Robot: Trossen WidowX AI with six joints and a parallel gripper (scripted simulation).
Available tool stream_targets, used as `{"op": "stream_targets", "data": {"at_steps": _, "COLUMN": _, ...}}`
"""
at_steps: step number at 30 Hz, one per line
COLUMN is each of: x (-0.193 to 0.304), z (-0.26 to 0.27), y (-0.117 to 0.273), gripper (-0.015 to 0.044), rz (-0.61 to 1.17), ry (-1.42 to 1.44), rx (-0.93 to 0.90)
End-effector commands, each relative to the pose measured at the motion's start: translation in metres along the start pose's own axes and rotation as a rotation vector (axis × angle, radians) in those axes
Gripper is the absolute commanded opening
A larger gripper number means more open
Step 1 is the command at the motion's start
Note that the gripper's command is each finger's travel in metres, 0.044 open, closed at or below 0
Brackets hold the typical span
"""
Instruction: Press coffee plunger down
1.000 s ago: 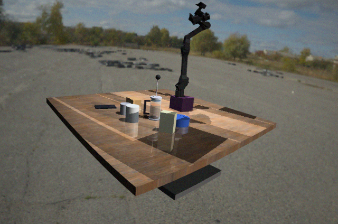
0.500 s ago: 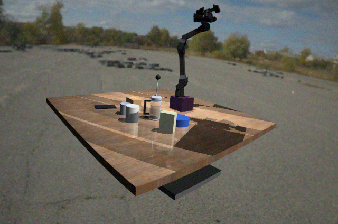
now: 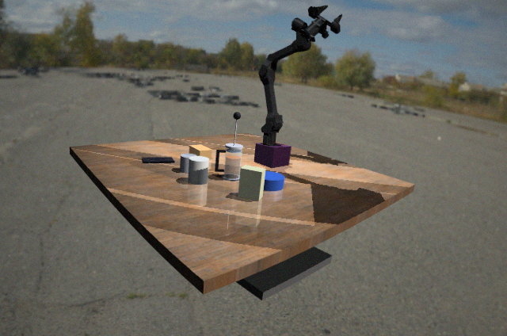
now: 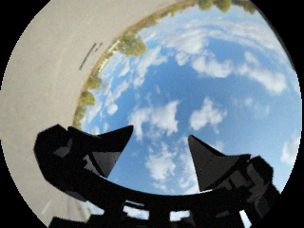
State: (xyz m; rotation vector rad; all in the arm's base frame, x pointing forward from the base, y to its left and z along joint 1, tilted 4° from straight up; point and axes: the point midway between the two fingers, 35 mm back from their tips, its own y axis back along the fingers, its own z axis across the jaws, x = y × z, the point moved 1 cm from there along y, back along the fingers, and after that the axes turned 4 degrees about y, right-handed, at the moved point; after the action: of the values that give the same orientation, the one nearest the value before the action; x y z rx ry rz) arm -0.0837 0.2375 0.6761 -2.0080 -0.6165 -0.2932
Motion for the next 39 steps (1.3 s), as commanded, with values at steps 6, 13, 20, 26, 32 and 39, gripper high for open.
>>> {"op": "stream_targets", "data": {"at_steps": 6, "x": 0.069, "z": 0.068, "y": 0.069, "gripper": 0.0440, "rz": 0.362, "ry": -0.261, "rx": -0.326}}
{"op": "stream_targets", "data": {"at_steps": 13, "x": 0.118, "z": 0.106, "y": 0.157, "gripper": 0.0440, "rz": 0.760, "ry": -0.445, "rx": -0.482}}
{"op": "stream_targets", "data": {"at_steps": 20, "x": 0.148, "z": 0.117, "y": 0.261, "gripper": 0.0440, "rz": 1.196, "ry": -0.564, "rx": -0.519}}
{"op": "stream_targets", "data": {"at_steps": 26, "x": 0.154, "z": 0.109, "y": 0.357, "gripper": 0.0440, "rz": 1.607, "ry": -0.639, "rx": -0.436}}
{"op": "stream_targets", "data": {"at_steps": 32, "x": 0.138, "z": 0.085, "y": 0.454, "gripper": 0.0440, "rz": 2.025, "ry": -0.648, "rx": -0.242}}
{"op": "stream_targets", "data": {"at_steps": 39, "x": 0.093, "z": 0.051, "y": 0.544, "gripper": 0.0440, "rz": 2.433, "ry": -0.588, "rx": 0.085}}
